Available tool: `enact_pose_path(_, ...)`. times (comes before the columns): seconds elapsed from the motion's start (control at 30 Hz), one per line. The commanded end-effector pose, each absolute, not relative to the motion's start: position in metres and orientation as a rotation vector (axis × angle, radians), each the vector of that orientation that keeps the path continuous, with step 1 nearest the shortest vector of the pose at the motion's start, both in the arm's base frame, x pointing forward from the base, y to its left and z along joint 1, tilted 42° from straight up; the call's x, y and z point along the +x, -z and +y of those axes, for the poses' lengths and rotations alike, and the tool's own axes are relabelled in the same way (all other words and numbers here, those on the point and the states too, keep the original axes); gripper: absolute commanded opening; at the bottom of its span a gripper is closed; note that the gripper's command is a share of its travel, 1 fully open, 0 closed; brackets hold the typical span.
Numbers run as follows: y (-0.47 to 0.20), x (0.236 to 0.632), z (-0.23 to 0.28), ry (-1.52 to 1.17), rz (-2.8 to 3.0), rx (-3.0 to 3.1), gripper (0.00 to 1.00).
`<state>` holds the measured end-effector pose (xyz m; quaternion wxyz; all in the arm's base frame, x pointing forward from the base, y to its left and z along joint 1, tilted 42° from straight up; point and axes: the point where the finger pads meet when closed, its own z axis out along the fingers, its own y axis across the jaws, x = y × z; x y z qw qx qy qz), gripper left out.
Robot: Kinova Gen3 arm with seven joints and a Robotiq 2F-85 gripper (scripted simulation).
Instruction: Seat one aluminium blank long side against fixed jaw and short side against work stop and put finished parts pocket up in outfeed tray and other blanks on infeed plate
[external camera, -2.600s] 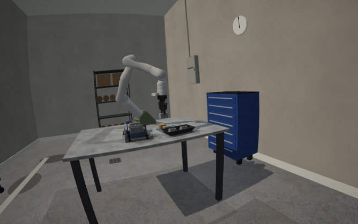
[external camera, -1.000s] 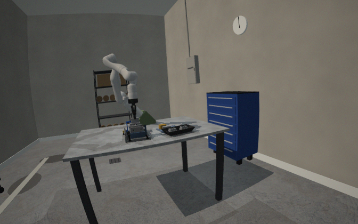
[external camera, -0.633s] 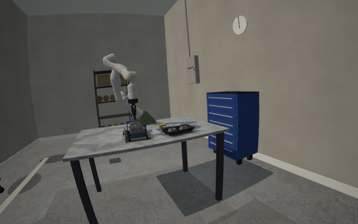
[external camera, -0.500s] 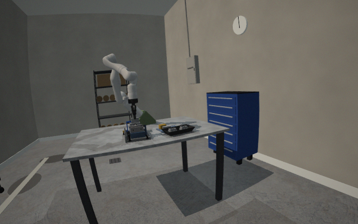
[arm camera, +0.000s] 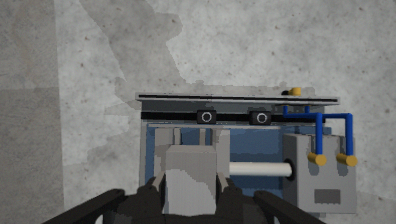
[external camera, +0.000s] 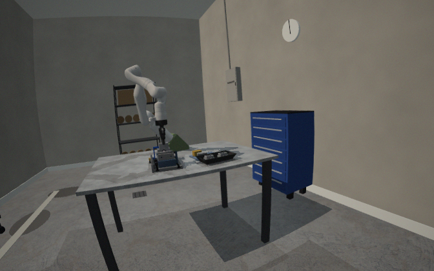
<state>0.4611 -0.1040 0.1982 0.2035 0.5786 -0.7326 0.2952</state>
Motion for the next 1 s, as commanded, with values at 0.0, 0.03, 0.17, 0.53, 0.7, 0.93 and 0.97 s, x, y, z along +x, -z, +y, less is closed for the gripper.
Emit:
enact_pose_path(0.0,-0.198,0.461,-0.104,-0.824,-2.044,1.615,0.0)
enact_pose_path(0.03,-0.197,0.461,-0.105,-0.824,-2.044,1.615,0.0)
enact_pose_path(0.17,-0.195,0.461,-0.106,-0.824,-2.044,1.615,0.0)
enact_pose_path(0.53,-0.191,0.462,-0.111,-0.824,-2.044,1.615,0.0)
enact_pose_path(0.7,-0.188,0.462,-0.113,-0.824,-2.044,1.615,0.0)
enact_pose_path(0.93,-0.185,0.462,-0.116,-0.824,-2.044,1.615,0.0)
enact_pose_path(0.97,-0.185,0.462,-0.116,-0.824,-2.044,1.615,0.0)
